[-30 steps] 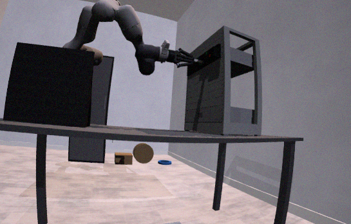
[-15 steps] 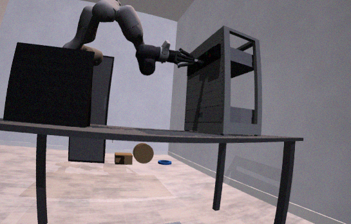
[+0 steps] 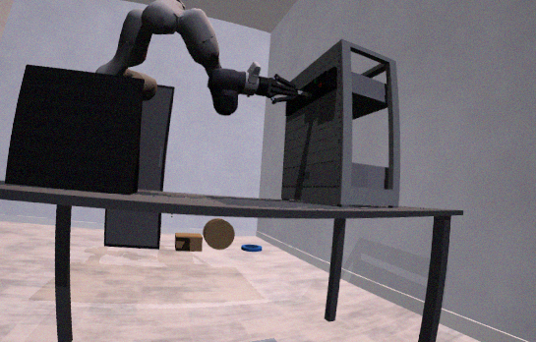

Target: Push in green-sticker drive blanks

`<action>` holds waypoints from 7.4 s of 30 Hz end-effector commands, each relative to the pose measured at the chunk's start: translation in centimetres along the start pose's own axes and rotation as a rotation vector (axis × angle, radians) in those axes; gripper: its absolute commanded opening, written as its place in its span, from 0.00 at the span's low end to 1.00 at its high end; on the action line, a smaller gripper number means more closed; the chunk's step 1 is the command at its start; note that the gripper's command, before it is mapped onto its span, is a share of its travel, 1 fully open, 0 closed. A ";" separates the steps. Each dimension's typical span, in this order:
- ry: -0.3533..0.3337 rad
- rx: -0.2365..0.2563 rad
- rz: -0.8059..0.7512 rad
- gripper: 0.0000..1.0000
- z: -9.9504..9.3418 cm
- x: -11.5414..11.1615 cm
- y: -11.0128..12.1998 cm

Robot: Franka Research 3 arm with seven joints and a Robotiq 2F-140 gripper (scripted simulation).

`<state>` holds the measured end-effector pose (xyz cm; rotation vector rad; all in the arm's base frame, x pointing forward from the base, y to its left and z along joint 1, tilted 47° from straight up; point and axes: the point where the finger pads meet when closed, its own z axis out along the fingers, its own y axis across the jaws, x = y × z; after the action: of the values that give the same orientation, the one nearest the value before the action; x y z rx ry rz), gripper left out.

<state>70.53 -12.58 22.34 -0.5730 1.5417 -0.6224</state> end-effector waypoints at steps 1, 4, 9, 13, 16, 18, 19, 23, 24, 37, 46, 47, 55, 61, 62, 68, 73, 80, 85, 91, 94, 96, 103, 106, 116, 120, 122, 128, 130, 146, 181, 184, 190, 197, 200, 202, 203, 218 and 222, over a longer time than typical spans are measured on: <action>-0.007 -0.012 0.008 0.00 0.2 -0.4 0.5; -0.007 -0.012 0.008 0.00 0.2 -0.4 0.5; -0.007 -0.012 0.008 0.00 0.3 -0.4 0.6; -0.007 -0.012 0.008 0.00 0.4 -0.4 0.6; -0.007 -0.012 0.008 0.00 0.5 -0.4 0.6; -0.007 -0.012 0.008 0.00 0.5 -0.4 0.6; -0.007 -0.012 0.008 0.00 0.5 -0.4 0.6; -0.007 -0.012 0.008 0.00 0.5 -0.4 0.6; -0.007 -0.012 0.008 0.00 0.5 -0.4 0.6; -0.007 -0.012 0.008 0.00 0.8 -0.4 0.6; -0.007 -0.012 0.008 0.00 1.0 -0.5 0.6; -0.007 -0.012 0.008 0.00 1.0 -0.5 0.6; -0.007 -0.012 0.008 0.00 1.1 -0.5 0.6; -0.007 -0.012 0.008 0.00 1.1 -0.5 0.6; -0.007 -0.012 0.008 0.00 1.1 -0.5 0.6; -0.007 -0.012 0.008 0.00 1.1 -0.5 0.6; -0.007 -0.012 0.008 0.00 1.1 -0.5 0.6; -0.007 -0.012 0.008 0.00 1.1 -0.5 0.6; -0.007 -0.012 0.008 0.00 1.1 -0.5 0.6; -0.007 -0.012 0.008 0.00 0.0 -0.5 0.6; -0.007 -0.012 0.008 0.00 -1.5 -0.5 0.6; -0.007 -0.012 0.008 0.00 -2.6 -0.4 0.6; -0.007 -0.012 0.008 0.00 -5.5 -0.4 0.6; -0.007 -0.012 0.008 0.00 -6.7 -0.4 0.6; -0.007 -0.012 0.008 0.00 -7.2 -0.4 0.2; -0.007 -0.012 0.008 0.00 -7.6 0.0 -1.9; -0.007 -0.012 0.008 0.00 -7.7 0.1 -2.8; -0.007 -0.012 0.008 0.00 -7.3 0.2 -3.2; -0.007 -0.012 0.008 0.00 -6.4 0.2 -3.2; -0.007 -0.012 0.008 0.00 -3.8 0.2 -3.2; -0.007 -0.012 0.008 0.00 -3.4 -0.1 -2.8; -0.007 -0.012 0.008 0.00 -3.4 -0.1 -2.8; -0.007 -0.012 0.008 0.00 -3.4 -0.1 -2.8; -0.007 -0.012 0.008 0.00 -3.4 -0.1 -2.8; -0.007 -0.012 0.008 0.00 -3.4 -0.1 -2.8; -0.007 -0.012 0.008 0.00 -3.4 -0.1 -2.8; -0.007 -0.012 0.008 0.00 -3.4 -0.1 -2.8; -0.007 -0.012 0.008 0.00 -3.4 -0.1 -2.8; -0.007 -0.012 0.008 0.00 -3.4 0.0 -2.8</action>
<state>67.09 -14.32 24.39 -0.5826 1.5392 -0.6061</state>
